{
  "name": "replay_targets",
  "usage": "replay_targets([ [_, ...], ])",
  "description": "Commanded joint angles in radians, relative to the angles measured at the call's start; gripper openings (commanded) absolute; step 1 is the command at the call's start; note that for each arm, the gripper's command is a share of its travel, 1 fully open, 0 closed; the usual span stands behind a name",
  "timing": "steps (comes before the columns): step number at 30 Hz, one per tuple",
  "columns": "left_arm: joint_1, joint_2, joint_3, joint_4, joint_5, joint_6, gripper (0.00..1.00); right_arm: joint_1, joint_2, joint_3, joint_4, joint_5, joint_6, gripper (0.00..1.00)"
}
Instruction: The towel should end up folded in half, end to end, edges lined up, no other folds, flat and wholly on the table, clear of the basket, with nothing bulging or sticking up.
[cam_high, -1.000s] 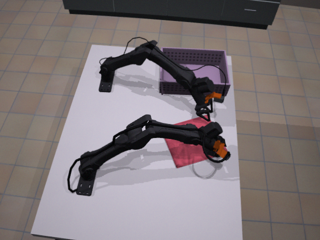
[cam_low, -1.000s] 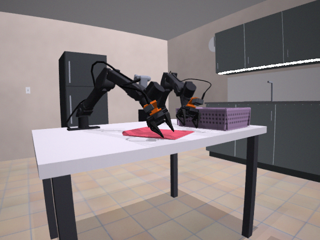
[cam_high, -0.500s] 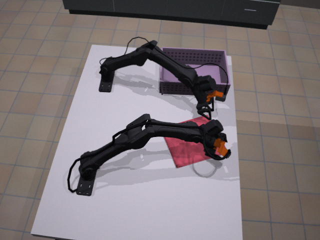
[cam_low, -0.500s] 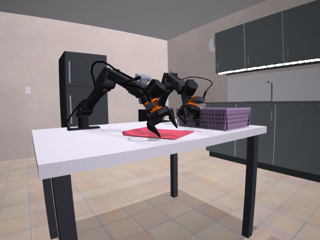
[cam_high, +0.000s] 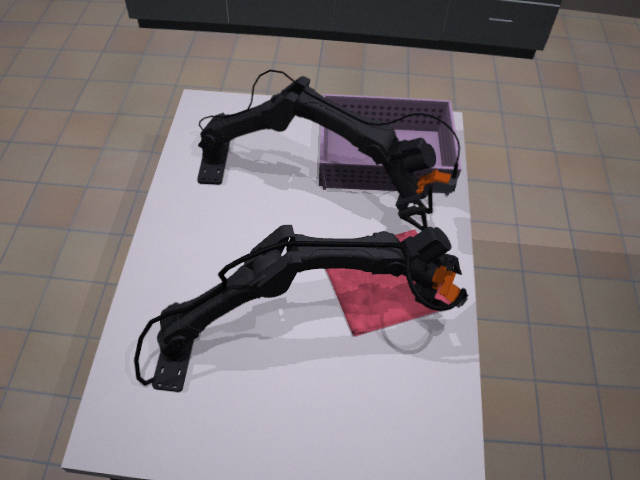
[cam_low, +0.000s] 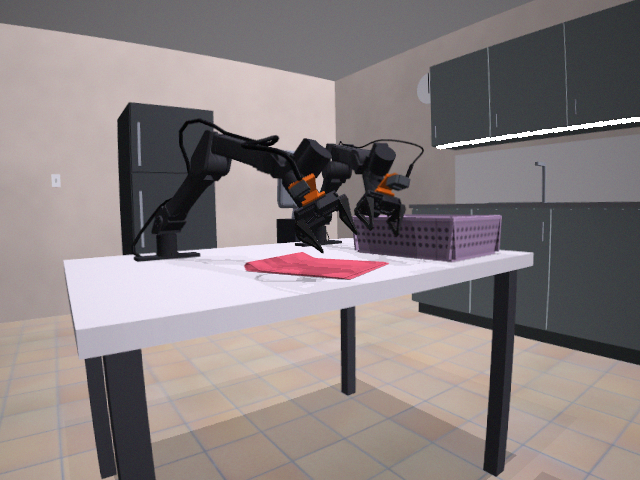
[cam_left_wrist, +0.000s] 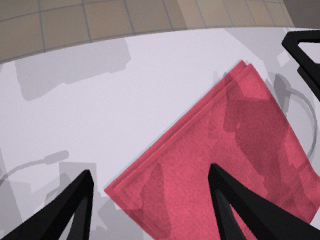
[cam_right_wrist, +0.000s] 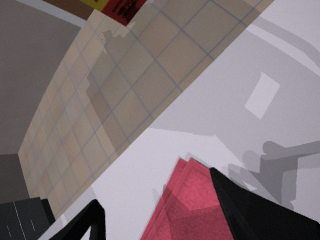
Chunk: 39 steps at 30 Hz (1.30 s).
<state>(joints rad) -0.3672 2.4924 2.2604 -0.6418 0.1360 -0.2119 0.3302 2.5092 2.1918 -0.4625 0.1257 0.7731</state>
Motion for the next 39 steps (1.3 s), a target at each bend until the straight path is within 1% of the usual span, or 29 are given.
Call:
replay_targets([
  [1, 0.001, -0.004, 0.032, -0.029, 0.009, 0.012, 0.78, 0.013, -0.039, 0.037, -0.022, 0.014, 0.004, 0.84],
  [2, 0.000, -0.010, 0.015, -0.020, 0.002, 0.005, 0.78, 0.013, -0.040, 0.036, -0.022, 0.014, 0.005, 0.84],
  [22, 0.000, -0.010, 0.016, -0.020, 0.002, 0.005, 0.78, 0.014, -0.042, 0.033, -0.013, 0.014, 0.005, 0.84],
  [23, 0.006, -0.030, 0.026, -0.028, 0.013, 0.016, 0.78, 0.014, -0.045, 0.029, -0.005, 0.016, 0.012, 0.84],
  [30, 0.006, -0.030, 0.027, -0.028, 0.013, 0.016, 0.78, 0.014, -0.045, 0.029, -0.005, 0.016, 0.008, 0.84],
  [31, 0.009, -0.032, -0.014, -0.005, 0.006, 0.012, 0.78, 0.014, -0.044, 0.030, -0.007, 0.013, -0.003, 0.84],
  [39, 0.002, -0.015, 0.003, -0.013, 0.003, 0.006, 0.78, 0.014, -0.044, 0.030, -0.007, 0.013, -0.003, 0.84],
])
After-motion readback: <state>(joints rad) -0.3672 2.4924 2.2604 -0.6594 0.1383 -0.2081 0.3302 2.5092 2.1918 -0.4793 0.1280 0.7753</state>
